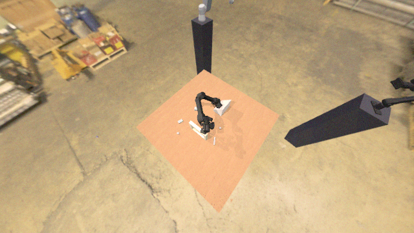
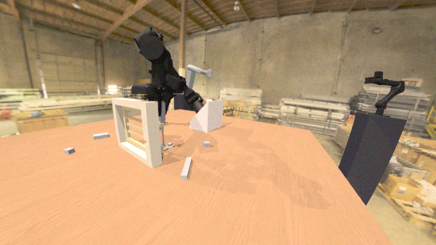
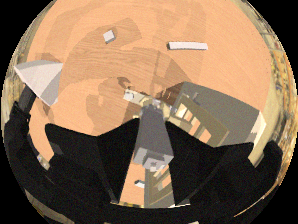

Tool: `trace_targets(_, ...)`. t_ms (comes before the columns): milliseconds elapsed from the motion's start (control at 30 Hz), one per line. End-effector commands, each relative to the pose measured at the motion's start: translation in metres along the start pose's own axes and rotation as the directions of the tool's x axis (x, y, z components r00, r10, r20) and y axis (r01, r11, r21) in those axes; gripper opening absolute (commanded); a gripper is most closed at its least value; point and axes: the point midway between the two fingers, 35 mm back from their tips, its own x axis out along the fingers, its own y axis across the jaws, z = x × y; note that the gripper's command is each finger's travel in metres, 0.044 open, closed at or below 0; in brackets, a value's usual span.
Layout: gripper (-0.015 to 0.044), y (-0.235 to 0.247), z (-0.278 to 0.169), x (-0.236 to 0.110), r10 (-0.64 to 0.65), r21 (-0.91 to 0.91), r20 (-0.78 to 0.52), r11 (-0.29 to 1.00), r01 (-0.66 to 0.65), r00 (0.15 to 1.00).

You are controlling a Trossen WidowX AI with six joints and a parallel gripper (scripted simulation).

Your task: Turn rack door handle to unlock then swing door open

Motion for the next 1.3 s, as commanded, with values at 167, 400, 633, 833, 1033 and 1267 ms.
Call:
trace_targets(167,0.0008,-0.0001,-0.0019,0.0008,0.000,-0.087,-0.008,0.996,0.000,1.000)
trace_targets(400,0.0166,-0.0001,-0.0019,0.0008,0.000,-0.087,-0.008,0.996,0.000,1.000)
trace_targets(633,0.0280,-0.0001,-0.0018,0.0008,0.000,-0.054,-0.008,0.999,0.000,1.000)
trace_targets(833,0.0280,-0.0001,-0.0018,0.0006,-0.001,0.233,-0.007,0.973,0.003,1.000)
trace_targets(1033,0.0280,-0.0001,-0.0018,0.0006,-0.001,0.507,-0.007,0.862,0.005,1.000)
trace_targets(1267,0.0280,-0.0001,-0.0018,0.0006,-0.001,0.770,-0.007,0.638,0.006,1.000)
